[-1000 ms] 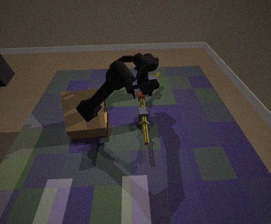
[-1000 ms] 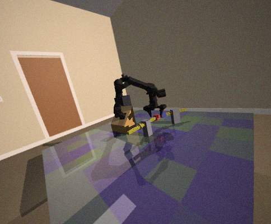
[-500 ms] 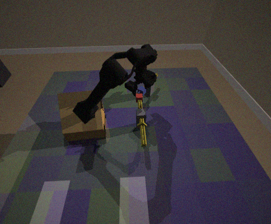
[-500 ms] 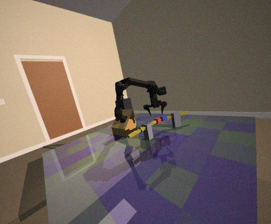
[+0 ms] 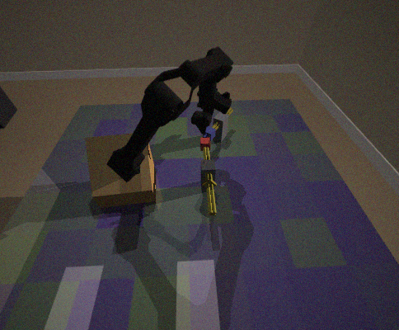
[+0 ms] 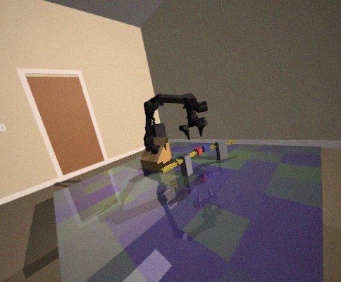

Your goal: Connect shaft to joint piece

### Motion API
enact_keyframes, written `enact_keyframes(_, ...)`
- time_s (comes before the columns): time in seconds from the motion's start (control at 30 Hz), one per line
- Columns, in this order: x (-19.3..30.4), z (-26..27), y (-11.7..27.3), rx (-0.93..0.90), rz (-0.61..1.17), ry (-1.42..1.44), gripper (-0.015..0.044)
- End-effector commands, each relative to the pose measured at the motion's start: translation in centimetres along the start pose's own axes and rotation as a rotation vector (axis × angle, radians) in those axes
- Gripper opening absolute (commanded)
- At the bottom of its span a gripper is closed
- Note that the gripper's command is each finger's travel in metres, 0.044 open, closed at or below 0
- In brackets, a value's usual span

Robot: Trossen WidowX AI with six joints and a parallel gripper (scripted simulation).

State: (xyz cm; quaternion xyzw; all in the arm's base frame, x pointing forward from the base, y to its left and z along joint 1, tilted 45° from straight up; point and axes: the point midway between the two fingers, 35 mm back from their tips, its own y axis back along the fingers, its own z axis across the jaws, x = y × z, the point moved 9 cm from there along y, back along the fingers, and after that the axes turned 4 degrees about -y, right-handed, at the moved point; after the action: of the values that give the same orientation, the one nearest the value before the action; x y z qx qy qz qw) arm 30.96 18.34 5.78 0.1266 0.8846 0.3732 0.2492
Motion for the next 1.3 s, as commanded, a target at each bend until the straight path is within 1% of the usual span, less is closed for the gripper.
enact_keyframes(0.0,0.1,-0.1,1.2,-0.004,0.003,0.116,0.044)
enact_keyframes(0.23,0.3,-0.4,3.1,-0.002,0.003,0.332,0.044)
enact_keyframes(0.47,0.4,-0.4,3.0,-0.001,-0.003,0.32,0.044)
enact_keyframes(0.57,-0.5,-1.1,2.8,-0.007,0.001,0.272,0.0361)
enact_keyframes(1.03,-7.4,-8.3,0.5,-0.045,0.024,-0.189,0.0)
enact_keyframes(1.27,-9.7,-12.4,-0.9,-0.048,0.027,-0.426,0.0)
